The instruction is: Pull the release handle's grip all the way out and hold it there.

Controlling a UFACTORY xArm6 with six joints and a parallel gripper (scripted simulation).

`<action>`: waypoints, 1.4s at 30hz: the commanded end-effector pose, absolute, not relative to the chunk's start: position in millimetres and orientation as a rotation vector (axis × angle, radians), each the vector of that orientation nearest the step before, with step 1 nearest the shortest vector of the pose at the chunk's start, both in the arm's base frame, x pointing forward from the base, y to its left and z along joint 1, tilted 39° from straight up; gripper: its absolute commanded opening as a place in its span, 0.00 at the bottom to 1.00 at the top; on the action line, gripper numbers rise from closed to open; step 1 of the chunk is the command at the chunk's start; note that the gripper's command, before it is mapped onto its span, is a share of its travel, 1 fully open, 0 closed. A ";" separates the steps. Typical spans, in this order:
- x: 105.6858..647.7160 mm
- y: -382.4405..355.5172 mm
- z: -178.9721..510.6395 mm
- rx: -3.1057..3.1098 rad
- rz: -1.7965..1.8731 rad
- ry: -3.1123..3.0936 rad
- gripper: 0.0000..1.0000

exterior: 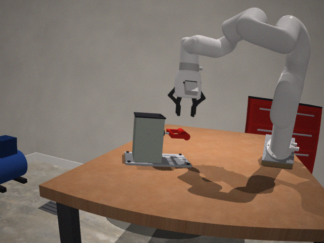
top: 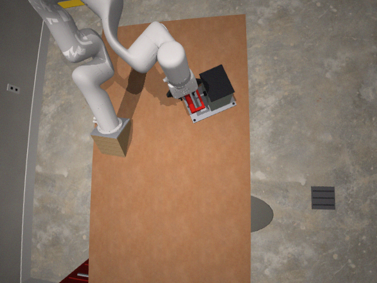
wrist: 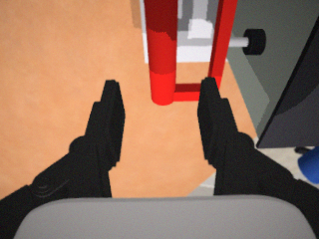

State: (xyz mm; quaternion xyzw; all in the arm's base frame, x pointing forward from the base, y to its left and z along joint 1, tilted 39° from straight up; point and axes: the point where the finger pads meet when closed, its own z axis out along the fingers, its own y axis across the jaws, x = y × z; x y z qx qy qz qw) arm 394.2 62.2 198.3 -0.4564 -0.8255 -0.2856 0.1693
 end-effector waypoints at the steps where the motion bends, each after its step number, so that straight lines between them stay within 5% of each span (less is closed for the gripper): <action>1: 395.1 61.6 199.4 -1.299 -0.814 -2.349 0.53; 42: 395.2 80.8 175.6 -1.298 -0.814 -2.349 0.53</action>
